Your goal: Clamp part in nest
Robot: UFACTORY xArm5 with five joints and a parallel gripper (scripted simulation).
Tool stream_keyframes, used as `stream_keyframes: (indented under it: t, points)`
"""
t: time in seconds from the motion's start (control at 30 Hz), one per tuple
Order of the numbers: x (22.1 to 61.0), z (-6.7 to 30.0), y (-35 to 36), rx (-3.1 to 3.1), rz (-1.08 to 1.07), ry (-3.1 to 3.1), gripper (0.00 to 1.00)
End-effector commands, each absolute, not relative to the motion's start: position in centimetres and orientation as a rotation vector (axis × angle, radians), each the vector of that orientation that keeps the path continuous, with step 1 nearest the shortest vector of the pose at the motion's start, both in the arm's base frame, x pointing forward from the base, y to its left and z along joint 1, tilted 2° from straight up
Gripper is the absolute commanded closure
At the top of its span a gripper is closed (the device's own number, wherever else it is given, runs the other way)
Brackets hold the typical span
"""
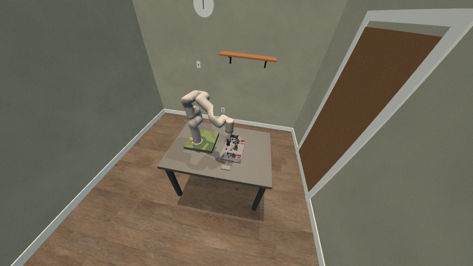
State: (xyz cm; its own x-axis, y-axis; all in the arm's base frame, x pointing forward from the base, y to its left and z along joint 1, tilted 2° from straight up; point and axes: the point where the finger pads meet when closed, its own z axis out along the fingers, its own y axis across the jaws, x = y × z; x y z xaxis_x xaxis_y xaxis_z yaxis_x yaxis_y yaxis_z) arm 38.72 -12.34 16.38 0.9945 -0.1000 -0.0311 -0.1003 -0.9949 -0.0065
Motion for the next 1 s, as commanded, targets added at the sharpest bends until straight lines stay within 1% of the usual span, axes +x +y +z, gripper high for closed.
stream_keyframes:
  t: [0.0, 0.3, 0.37, 0.5, 0.63, 0.97]
  points:
    - [41.4, 16.4, -12.7, -3.130, 0.044, 0.157, 0.53]
    - [47.6, 16.2, -13.4, -3.131, 0.044, 0.157, 0.53]
    - [47.6, 16.2, -13.4, -3.131, 0.044, 0.157, 0.53]
    - [49.5, 16.2, -13.6, -3.131, 0.044, 0.157, 0.53]
    - [50.6, 16.2, -13.7, -3.131, 0.045, 0.157, 0.53]
    - [50.8, 16.1, -13.8, -3.131, 0.045, 0.157, 0.53]
